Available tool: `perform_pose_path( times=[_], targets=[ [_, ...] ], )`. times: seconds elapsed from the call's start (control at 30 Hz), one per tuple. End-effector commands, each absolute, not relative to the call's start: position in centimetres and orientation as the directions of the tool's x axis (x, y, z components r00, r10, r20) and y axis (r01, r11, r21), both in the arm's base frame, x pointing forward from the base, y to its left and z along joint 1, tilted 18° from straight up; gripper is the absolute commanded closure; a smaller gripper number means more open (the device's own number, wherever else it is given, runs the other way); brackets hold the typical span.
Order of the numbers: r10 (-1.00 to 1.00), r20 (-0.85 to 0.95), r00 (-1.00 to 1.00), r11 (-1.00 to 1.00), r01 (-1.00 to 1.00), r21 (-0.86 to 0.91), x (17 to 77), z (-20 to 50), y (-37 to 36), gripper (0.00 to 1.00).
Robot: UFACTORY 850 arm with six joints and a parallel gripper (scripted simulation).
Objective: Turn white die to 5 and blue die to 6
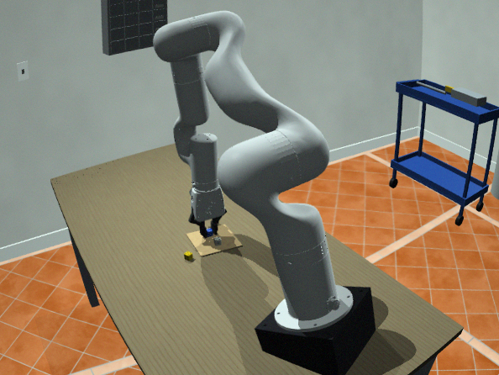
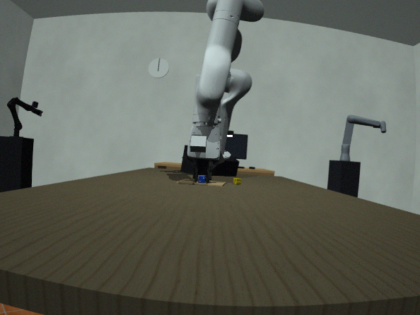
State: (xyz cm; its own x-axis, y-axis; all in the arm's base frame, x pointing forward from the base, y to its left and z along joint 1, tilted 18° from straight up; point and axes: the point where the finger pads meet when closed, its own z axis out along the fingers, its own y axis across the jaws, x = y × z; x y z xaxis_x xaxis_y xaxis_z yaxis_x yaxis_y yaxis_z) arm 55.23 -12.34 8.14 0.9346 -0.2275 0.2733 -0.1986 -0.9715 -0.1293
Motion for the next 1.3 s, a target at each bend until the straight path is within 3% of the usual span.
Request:
perform_pose_path(
  times=[0.0,0.53,1.27],
  targets=[
    [-0.227,0.275,0.934,-0.972,-0.199,-0.129,55.3,8.2,-12.4,0.64],
    [-0.227,0.275,0.934,-0.972,-0.199,-0.129,55.1,8.8,-12.4,0.64],
    [-0.227,0.275,0.934,-0.972,-0.199,-0.129,52.7,16.7,-13.0,0.64]
  ],
)
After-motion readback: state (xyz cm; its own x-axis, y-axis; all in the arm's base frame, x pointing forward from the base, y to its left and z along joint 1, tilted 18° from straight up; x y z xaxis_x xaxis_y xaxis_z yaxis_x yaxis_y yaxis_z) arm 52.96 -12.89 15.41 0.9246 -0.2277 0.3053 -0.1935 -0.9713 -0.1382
